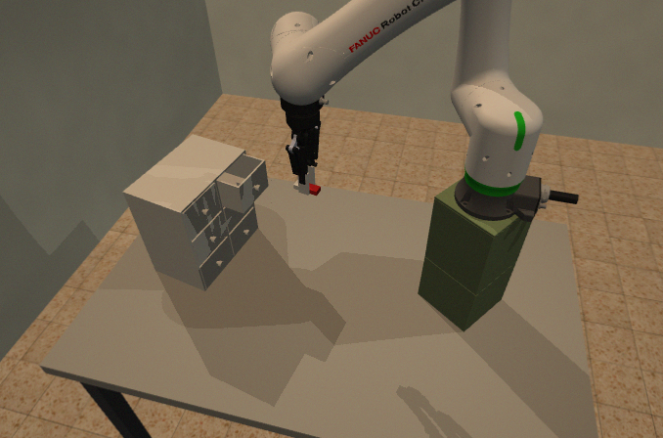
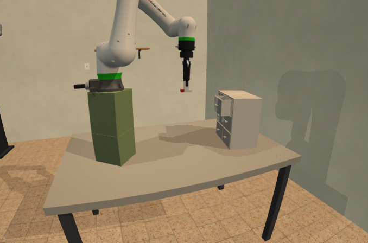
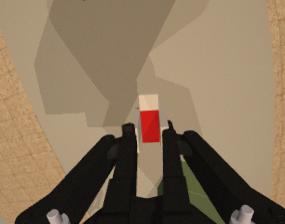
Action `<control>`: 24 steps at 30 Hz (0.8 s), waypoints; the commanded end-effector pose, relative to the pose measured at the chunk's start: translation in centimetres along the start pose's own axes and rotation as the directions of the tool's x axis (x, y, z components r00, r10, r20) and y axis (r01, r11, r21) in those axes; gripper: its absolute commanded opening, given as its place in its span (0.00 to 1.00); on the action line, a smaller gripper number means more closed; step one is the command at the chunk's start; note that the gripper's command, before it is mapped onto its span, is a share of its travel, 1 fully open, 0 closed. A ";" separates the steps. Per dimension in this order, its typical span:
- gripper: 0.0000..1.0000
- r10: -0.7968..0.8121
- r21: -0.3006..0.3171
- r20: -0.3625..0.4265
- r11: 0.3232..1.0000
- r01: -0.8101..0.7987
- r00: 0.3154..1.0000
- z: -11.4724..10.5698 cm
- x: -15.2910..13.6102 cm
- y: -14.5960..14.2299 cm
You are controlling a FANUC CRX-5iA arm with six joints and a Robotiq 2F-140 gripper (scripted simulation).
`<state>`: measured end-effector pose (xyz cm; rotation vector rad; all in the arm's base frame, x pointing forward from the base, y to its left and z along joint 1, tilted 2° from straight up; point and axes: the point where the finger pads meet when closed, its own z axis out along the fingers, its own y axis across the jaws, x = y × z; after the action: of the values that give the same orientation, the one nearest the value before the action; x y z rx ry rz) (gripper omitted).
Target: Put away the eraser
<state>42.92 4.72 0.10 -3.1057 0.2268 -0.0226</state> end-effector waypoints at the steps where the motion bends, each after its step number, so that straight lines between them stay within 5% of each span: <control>1: 0.11 0.000 0.001 -0.001 1.000 0.000 1.000 0.0 0.0 0.0; 7: 0.11 -0.025 0.052 -0.015 0.998 0.025 1.000 0.5 -0.3 -1.5; 13: 0.11 -0.110 0.317 -0.198 0.933 0.169 0.974 1.8 -0.8 -9.6; 14: 0.11 -0.110 0.317 -0.198 0.933 0.169 0.974 1.8 -0.8 -9.6; 16: 0.11 -0.099 0.389 -0.325 0.893 0.228 0.941 1.4 -0.3 -12.5; 21: 0.11 -0.018 0.390 -0.551 0.878 0.277 0.834 -0.3 1.8 -13.8; 23: 0.11 -0.018 0.390 -0.551 0.878 0.277 0.834 -0.3 1.8 -13.8; 24: 0.11 0.019 0.363 -0.638 0.890 0.278 0.770 -0.6 2.2 -13.1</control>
<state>46.07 17.97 0.03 -2.5847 -0.0402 -0.7152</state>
